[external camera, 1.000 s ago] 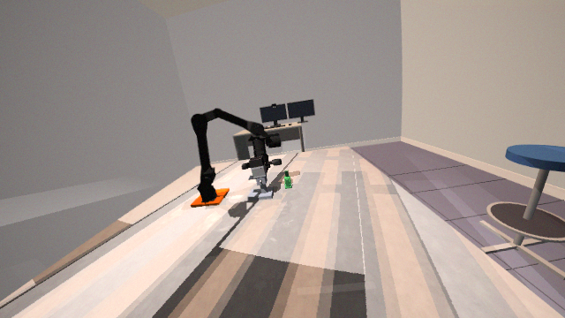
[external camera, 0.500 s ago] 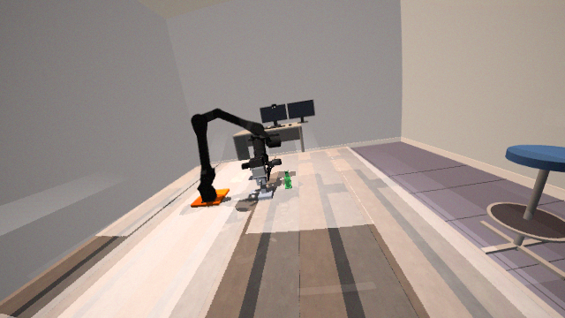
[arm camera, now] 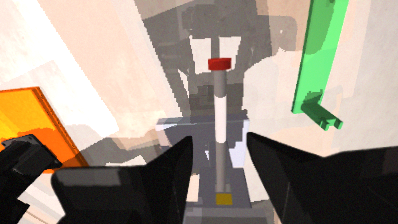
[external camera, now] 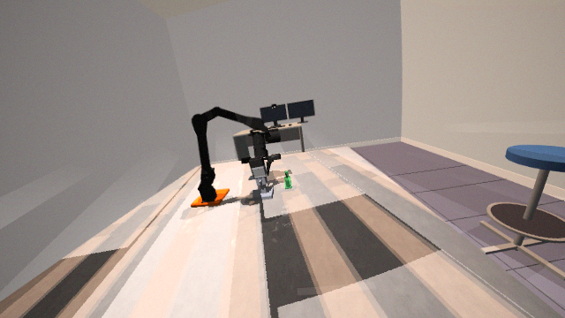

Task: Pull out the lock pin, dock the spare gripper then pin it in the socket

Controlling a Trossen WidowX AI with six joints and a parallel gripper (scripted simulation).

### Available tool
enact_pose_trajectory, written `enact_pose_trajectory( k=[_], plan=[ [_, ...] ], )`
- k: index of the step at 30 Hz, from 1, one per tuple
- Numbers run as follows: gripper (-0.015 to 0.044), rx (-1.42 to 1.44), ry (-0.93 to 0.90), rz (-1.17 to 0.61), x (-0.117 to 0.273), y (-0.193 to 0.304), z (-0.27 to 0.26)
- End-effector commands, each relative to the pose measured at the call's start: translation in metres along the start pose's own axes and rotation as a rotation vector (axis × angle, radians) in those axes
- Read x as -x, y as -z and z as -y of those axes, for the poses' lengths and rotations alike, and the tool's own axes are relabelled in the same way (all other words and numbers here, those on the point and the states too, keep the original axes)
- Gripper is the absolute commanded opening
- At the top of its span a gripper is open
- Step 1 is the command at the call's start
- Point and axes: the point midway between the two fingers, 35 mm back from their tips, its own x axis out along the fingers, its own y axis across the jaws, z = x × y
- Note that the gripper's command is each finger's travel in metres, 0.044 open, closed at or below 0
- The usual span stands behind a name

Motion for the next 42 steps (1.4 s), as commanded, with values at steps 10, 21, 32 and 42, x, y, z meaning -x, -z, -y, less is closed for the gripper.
enact_pose_trajectory(
  k=[10, 21, 32, 42],
  plan=[
    [0.02, 0.0, -0.001, -0.001, 0.023, -0.01, 0.0],
    [0.02, 0.0, -0.001, -0.004, 0.042, -0.016, -0.001],
    [0.02, 0.0, 0.001, -0.006, 0.061, -0.023, -0.001],
    [0.0358, -0.001, 0.003, -0.008, 0.062, -0.022, -0.001]
  ],
)
